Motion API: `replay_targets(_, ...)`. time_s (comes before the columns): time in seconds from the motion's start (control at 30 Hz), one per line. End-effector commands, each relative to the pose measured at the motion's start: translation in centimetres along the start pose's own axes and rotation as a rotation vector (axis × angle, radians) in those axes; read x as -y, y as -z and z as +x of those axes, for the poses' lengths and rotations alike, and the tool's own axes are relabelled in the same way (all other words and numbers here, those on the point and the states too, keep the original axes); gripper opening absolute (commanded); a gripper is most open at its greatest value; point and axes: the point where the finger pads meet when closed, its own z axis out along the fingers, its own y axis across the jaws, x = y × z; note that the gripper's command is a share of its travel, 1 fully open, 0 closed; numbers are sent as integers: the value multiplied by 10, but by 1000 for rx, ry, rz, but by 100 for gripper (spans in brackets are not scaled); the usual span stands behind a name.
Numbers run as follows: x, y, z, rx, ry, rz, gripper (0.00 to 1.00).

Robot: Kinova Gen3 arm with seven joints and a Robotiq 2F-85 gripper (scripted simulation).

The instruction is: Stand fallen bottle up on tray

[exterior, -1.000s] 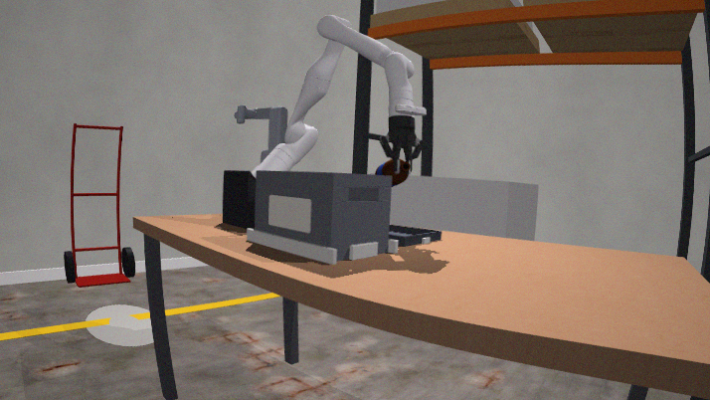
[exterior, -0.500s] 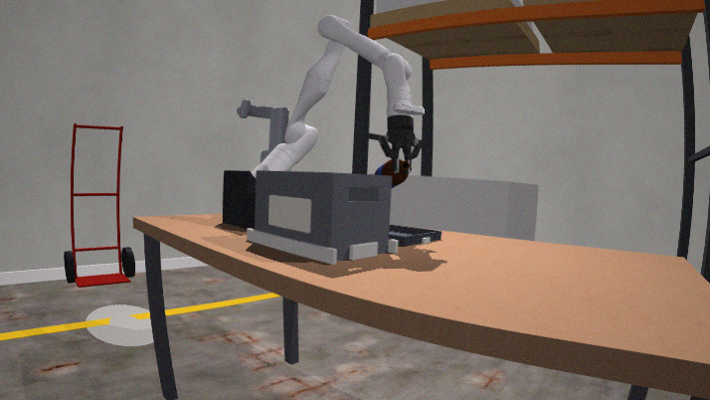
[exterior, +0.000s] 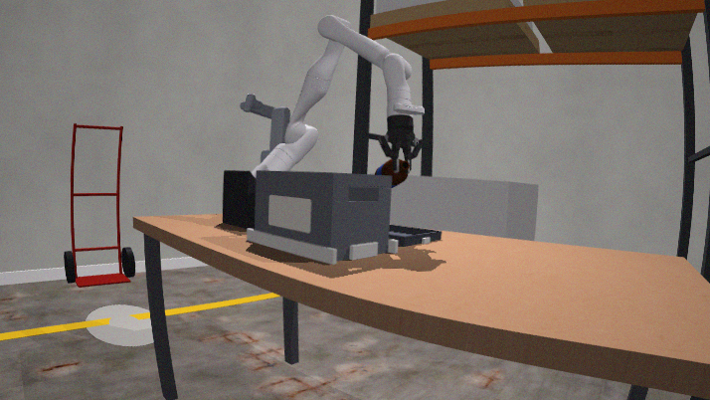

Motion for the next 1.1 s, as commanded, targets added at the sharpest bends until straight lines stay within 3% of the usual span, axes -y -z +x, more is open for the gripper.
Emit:
replay_targets(0.0,0,1,1,-2,0,1,0)
replay_targets(1.07,0,0,1,-19,-1,0,0)
